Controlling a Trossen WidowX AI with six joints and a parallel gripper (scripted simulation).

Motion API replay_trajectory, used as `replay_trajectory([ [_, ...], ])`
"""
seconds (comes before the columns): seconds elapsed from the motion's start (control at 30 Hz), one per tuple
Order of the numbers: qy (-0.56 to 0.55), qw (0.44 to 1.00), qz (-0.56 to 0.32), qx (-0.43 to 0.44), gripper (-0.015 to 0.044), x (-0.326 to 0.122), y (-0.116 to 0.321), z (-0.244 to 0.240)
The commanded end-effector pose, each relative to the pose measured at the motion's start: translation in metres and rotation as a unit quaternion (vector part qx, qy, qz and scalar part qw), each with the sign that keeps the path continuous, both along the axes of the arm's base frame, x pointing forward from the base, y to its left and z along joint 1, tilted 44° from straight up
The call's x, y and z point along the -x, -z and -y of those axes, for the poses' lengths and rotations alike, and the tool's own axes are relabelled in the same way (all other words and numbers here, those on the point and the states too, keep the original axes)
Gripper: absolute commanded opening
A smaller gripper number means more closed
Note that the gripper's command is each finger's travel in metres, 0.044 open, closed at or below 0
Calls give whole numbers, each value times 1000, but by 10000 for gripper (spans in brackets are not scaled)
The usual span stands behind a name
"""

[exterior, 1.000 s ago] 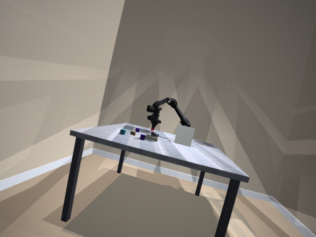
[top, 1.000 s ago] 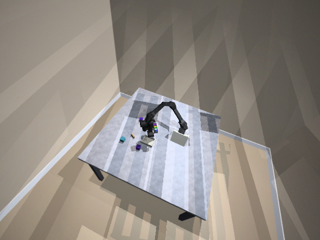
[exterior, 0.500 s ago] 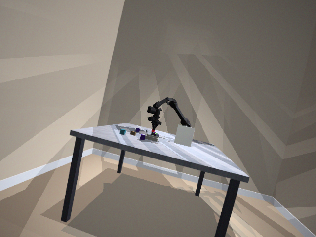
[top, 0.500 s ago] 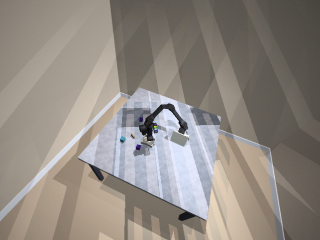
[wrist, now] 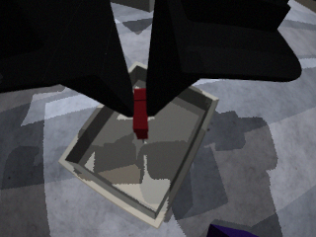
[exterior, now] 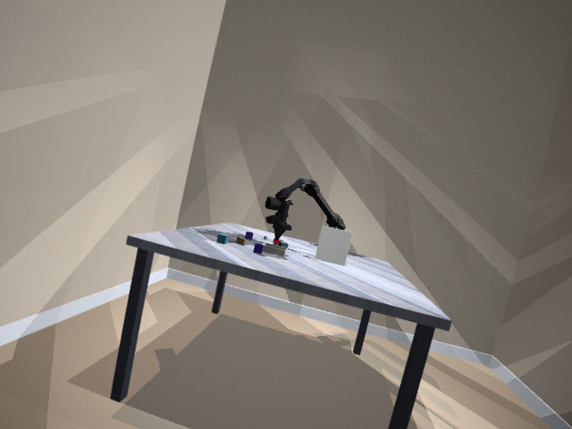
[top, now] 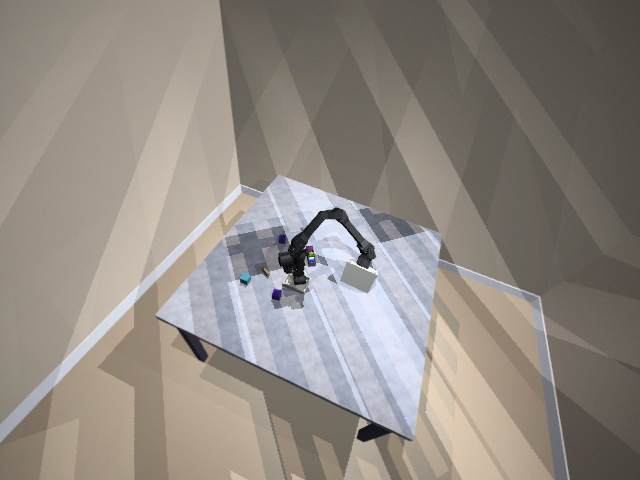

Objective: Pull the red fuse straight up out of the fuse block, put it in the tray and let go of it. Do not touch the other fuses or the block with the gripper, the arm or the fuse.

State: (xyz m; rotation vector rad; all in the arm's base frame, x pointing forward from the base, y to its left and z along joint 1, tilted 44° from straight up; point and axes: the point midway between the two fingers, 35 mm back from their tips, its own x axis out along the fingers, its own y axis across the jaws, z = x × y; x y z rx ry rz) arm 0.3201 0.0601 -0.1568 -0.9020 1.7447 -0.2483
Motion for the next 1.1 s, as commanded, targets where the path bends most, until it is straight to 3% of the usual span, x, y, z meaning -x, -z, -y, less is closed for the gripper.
replay_trajectory([
  [0.0,-2,1000,-2,1,0,1,5,5],
  [0.13,-2,1000,-2,1,0,2,8,8],
  [0.57,0,1000,-1,0,330,1,3,3],
  [0.7,-2,1000,-2,1,330,-2,-21,-20],
  [1.07,-5,1000,-3,1,330,-2,-21,-18],
])
